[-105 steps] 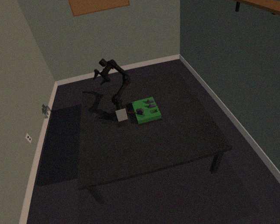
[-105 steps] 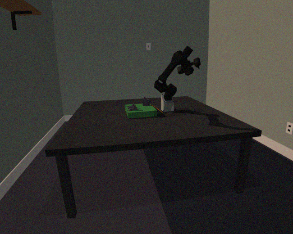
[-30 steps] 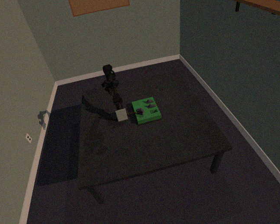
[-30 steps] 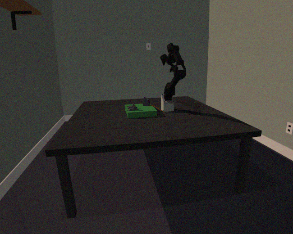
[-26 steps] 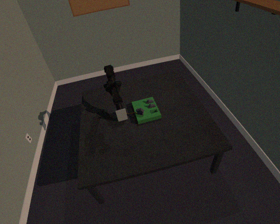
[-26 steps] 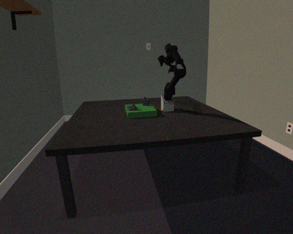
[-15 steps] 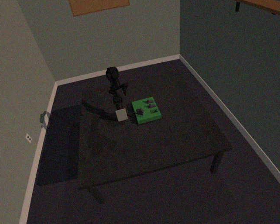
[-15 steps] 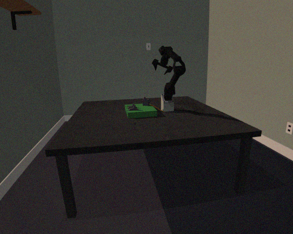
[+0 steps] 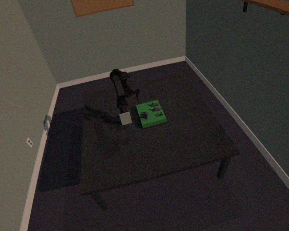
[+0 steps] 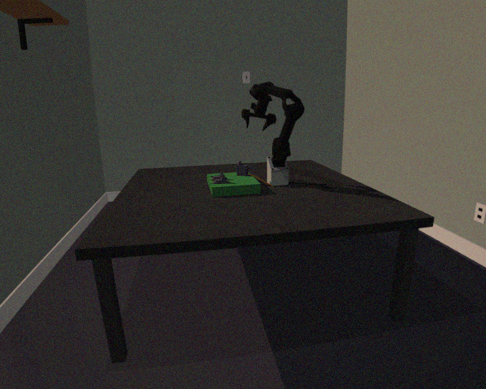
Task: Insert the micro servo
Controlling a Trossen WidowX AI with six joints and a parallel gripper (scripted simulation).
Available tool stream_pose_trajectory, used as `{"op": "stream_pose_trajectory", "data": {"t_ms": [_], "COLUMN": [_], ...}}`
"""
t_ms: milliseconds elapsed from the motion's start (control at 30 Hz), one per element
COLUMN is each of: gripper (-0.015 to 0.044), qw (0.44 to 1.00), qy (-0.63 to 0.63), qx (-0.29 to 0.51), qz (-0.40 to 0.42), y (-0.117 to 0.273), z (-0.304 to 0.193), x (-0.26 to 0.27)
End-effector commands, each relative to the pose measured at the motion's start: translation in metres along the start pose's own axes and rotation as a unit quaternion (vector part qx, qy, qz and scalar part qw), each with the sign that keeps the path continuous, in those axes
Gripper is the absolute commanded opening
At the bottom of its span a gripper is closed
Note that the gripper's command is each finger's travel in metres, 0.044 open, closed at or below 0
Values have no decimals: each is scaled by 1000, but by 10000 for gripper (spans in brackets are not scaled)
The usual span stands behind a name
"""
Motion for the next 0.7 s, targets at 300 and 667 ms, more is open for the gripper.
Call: {"op": "stream_pose_trajectory", "data": {"t_ms": [300,667], "gripper": [440,440], "qw": [973,916], "qy": [206,360], "qx": [97,172], "qz": [20,45], "y": [-49,-86], "z": [-23,-52], "x": [36,59]}}
Point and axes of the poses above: the point midway between the two fingers, 35 mm back from their tips, its own y axis back along the fingers, its own x axis across the jaws, z = x × y, the point moved 4 cm from there along y, back along the fingers, and after that the axes turned 8 degrees about y, right-handed, at the moved point
